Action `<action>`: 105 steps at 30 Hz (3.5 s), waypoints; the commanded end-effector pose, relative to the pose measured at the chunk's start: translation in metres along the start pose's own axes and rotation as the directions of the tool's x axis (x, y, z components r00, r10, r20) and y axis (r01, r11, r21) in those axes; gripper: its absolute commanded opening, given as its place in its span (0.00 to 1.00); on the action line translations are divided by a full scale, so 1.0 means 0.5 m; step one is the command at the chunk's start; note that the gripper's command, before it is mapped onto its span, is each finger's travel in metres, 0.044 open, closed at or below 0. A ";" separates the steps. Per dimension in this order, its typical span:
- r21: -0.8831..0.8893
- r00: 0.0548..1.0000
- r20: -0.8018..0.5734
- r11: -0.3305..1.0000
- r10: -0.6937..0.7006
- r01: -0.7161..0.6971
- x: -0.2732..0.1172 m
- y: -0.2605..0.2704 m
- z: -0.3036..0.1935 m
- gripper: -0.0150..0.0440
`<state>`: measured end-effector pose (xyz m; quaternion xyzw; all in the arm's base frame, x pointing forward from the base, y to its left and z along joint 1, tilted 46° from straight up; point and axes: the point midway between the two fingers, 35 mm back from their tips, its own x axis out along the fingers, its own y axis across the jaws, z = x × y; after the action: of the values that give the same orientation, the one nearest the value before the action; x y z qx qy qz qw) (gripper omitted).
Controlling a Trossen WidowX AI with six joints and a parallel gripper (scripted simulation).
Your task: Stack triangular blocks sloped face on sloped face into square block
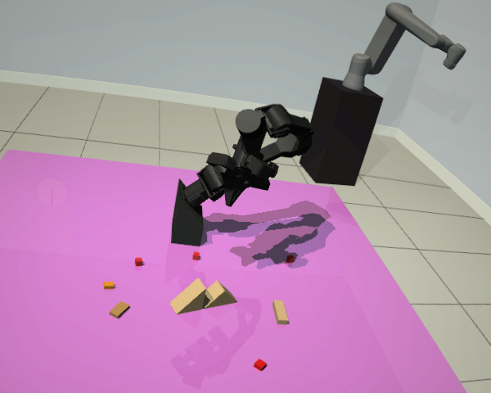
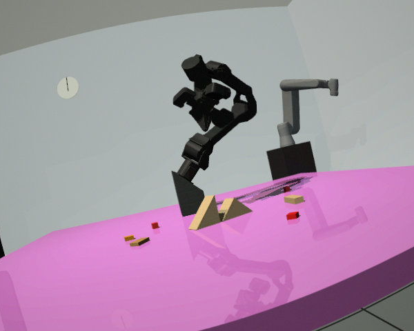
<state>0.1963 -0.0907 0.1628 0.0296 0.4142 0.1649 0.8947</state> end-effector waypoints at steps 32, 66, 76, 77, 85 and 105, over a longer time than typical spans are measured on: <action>0.297 0.837 -0.273 0.869 0.475 -0.396 0.399 0.096 0.111 0.25; 0.298 0.836 -0.271 0.867 0.477 -0.399 0.452 0.139 0.068 0.25; 0.299 0.836 -0.272 0.867 0.477 -0.398 0.435 0.144 0.026 0.25; 0.299 0.836 -0.272 0.867 0.477 -0.398 0.433 0.145 0.022 0.25; 0.300 0.835 -0.273 0.867 0.478 -0.398 0.420 0.150 -0.011 0.25; 0.302 0.836 -0.278 0.869 0.473 -0.391 0.305 0.094 -0.023 0.25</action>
<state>0.2654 0.0274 0.0259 0.2043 0.5712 0.3207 0.7274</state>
